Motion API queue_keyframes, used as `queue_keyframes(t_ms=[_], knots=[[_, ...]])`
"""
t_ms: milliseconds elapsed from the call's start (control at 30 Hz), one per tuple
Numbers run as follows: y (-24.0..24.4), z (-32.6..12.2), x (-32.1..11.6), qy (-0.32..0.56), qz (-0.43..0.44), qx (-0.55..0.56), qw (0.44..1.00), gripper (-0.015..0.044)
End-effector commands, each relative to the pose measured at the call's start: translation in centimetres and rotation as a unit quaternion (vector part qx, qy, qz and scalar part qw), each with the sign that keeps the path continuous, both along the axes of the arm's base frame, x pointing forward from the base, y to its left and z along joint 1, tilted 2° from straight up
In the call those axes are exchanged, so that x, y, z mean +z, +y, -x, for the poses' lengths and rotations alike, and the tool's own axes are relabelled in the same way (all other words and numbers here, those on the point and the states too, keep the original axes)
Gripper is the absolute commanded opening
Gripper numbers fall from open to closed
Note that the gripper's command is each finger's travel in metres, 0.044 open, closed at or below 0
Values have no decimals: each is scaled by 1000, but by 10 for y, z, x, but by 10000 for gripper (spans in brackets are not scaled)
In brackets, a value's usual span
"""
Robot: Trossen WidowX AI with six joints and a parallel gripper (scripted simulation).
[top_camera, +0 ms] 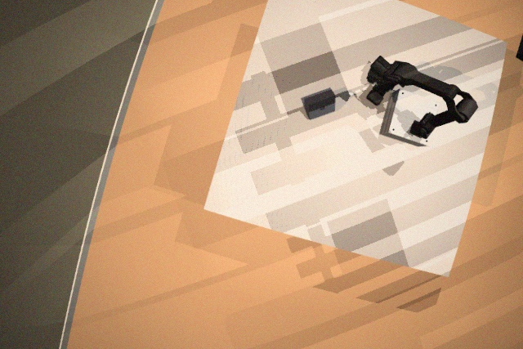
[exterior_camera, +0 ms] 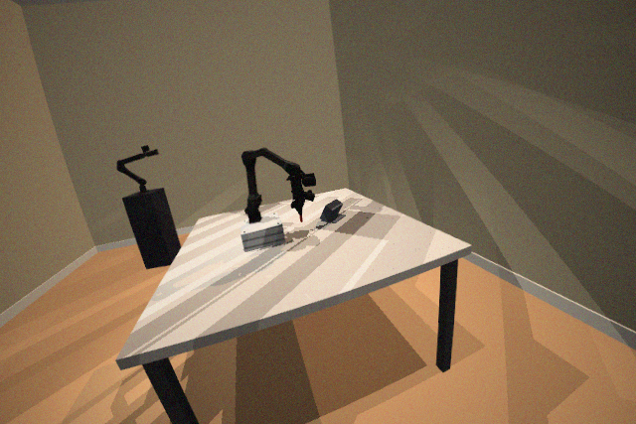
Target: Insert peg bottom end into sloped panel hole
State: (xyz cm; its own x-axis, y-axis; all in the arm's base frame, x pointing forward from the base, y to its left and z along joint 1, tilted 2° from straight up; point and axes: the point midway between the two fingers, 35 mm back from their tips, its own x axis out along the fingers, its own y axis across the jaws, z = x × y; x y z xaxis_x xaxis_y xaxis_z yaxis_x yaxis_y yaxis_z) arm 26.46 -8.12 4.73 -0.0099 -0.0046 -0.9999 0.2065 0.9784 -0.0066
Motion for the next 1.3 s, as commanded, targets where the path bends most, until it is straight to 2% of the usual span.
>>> queue_keyframes(t_ms=[0, 1267], knots=[[0, -1, 5, -2, 5, 0, 1000, 0], [25, -28, 1, 21, 82, 147, 985, 0]])
